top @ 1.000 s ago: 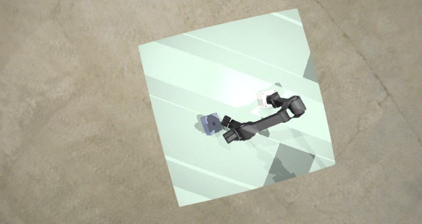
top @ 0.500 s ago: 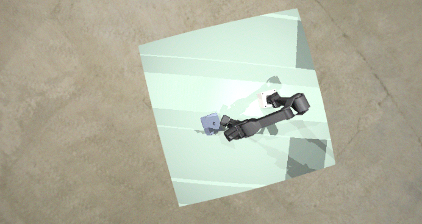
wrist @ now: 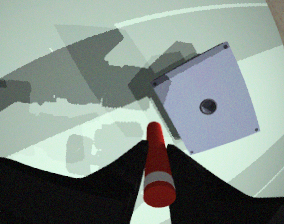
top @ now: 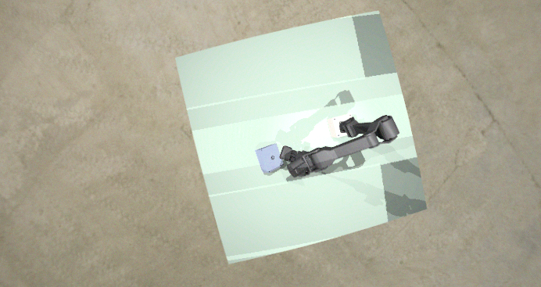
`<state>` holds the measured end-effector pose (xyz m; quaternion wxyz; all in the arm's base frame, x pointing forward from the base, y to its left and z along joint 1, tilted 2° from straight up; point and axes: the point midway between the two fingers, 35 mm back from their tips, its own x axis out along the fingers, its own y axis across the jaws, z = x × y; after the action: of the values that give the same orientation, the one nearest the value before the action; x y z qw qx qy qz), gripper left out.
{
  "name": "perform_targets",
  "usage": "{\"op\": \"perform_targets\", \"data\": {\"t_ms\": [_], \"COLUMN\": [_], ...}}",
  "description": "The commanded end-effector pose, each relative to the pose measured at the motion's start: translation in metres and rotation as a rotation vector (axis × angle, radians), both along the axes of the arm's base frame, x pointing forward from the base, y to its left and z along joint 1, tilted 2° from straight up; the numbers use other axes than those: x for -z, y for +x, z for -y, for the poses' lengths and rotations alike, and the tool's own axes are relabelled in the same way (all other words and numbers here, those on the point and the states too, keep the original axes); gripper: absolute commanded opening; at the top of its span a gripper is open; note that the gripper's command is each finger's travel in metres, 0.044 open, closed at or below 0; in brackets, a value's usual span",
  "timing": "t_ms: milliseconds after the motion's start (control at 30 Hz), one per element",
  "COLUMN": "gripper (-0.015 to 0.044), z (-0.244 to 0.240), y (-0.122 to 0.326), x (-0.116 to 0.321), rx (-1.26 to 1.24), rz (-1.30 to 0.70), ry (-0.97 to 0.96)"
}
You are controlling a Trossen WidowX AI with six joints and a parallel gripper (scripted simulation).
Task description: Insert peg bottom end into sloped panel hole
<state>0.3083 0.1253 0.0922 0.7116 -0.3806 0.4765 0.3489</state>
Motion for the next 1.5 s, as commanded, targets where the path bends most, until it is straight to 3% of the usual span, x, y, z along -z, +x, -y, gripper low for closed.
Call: {"op": "perform_targets", "data": {"t_ms": [0,667,1467], "gripper": [0.0,0.0,0.0], "z": [0.004,0.016,0.015], "y": [0.001,0.011,0.039], "x": [-0.003,-0.019,0.003], "rx": [-0.02,-0.092,-0.122], "rz": [0.038,0.206,0.285], "ry": [-0.005,-0.014,-0.025]}}
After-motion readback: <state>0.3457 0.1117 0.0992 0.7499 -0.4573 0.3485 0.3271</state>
